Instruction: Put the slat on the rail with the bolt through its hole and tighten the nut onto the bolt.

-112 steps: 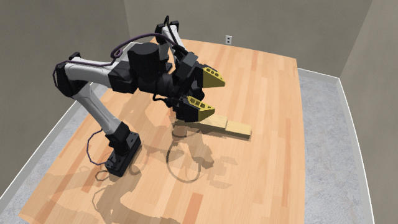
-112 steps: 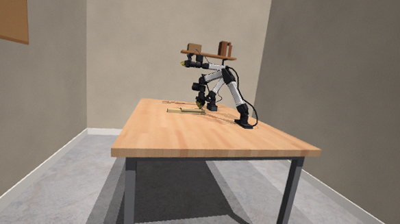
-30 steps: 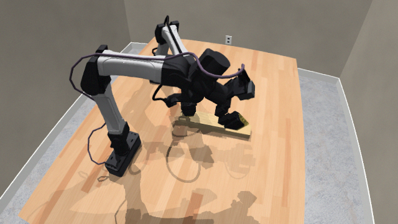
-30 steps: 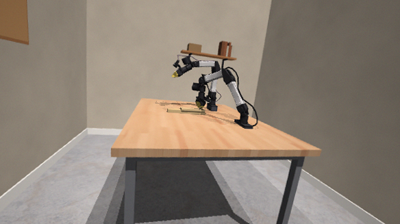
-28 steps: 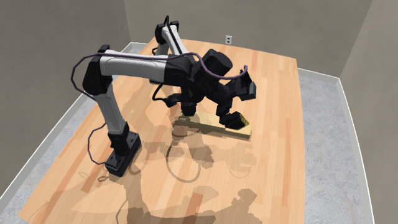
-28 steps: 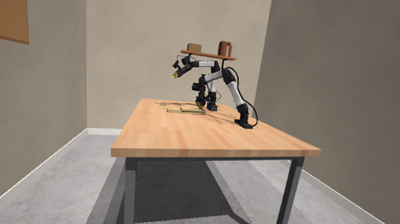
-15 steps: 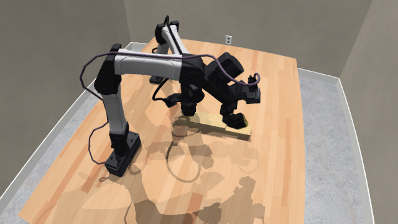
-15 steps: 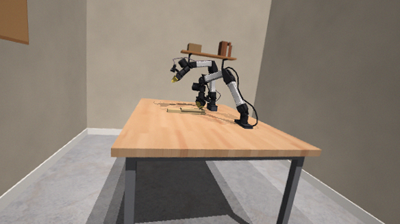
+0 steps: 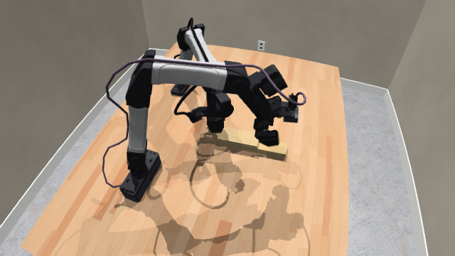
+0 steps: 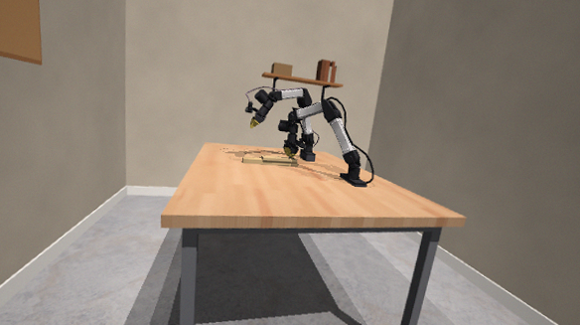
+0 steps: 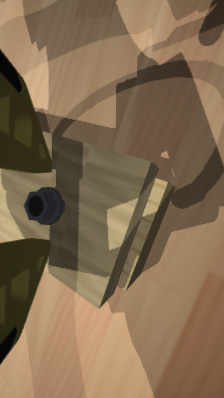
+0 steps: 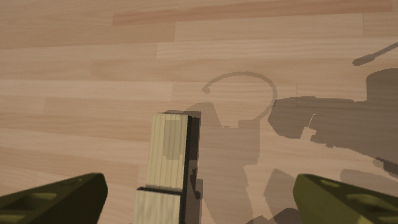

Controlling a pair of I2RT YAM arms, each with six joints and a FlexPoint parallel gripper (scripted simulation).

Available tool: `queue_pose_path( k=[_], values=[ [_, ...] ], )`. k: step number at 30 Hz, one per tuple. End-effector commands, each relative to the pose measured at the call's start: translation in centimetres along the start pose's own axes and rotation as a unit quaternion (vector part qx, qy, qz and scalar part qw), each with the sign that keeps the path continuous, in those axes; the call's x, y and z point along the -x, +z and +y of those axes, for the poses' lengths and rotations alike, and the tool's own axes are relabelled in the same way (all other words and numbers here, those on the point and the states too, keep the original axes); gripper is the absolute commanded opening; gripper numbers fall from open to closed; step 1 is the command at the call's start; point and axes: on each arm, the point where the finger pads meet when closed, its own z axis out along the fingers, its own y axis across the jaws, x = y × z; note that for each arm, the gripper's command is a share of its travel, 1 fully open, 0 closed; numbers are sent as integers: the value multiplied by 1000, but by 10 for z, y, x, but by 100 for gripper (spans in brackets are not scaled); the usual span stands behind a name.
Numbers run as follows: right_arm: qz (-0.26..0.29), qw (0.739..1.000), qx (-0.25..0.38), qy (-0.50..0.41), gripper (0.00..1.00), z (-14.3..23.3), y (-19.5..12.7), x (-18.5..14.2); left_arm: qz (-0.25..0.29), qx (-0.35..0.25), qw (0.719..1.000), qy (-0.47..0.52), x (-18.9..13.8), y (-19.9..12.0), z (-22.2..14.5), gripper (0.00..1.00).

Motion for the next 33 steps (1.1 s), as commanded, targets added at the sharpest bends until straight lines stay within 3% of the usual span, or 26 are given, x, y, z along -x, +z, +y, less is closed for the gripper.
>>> queue_pose_path(
  k=[1,33],
  values=[
    [29,1000,1,9,100,11,7,-7,2,7,1000,1,0,-5,2,36],
    [236,969,-75,3,100,63,75,-116,2,7,1000,1,0,-5,2,36]
  ],
)
